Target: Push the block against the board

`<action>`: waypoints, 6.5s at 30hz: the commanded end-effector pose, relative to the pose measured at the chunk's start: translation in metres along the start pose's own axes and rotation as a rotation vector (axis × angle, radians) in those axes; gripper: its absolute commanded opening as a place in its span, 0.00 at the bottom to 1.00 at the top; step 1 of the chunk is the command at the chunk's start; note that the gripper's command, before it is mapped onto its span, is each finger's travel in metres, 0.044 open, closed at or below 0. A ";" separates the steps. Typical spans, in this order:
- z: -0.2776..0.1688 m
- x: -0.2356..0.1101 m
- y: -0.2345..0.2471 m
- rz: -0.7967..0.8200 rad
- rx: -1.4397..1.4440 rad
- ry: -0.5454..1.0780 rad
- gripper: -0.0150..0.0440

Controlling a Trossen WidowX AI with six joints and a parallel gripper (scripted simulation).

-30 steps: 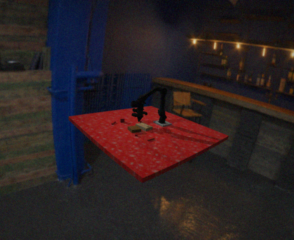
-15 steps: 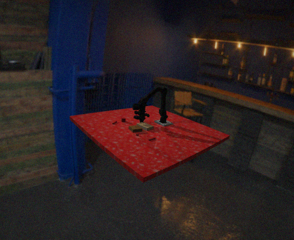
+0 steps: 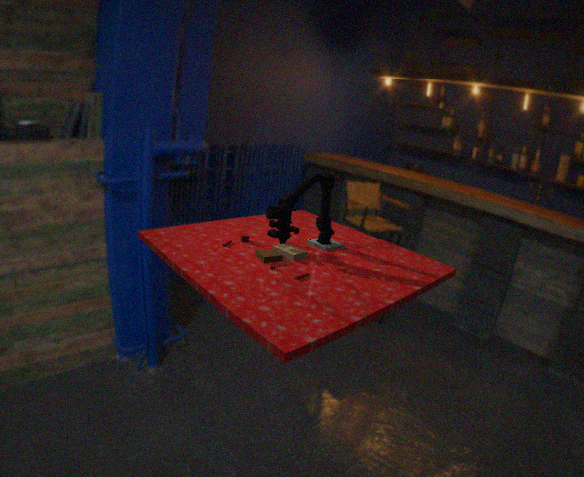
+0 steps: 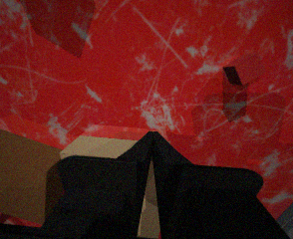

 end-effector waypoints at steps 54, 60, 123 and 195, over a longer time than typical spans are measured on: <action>-0.042 0.002 0.012 -0.004 -0.005 0.021 0.25; -0.032 0.002 0.011 -0.004 -0.005 0.020 0.25; -0.098 -0.059 0.072 0.025 -1.323 0.023 0.25; -0.226 -0.004 0.109 0.054 -3.065 -0.002 0.25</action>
Point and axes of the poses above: the point midway between the two fingers, 35 mm back from their tips, its own x axis out along the fingers, its own y axis across the jaws, z = x × y, the point moved 8 cm from there along -x, back along the fingers, and after that the axes turned 5 degrees about -x, right-handed, at the moved point
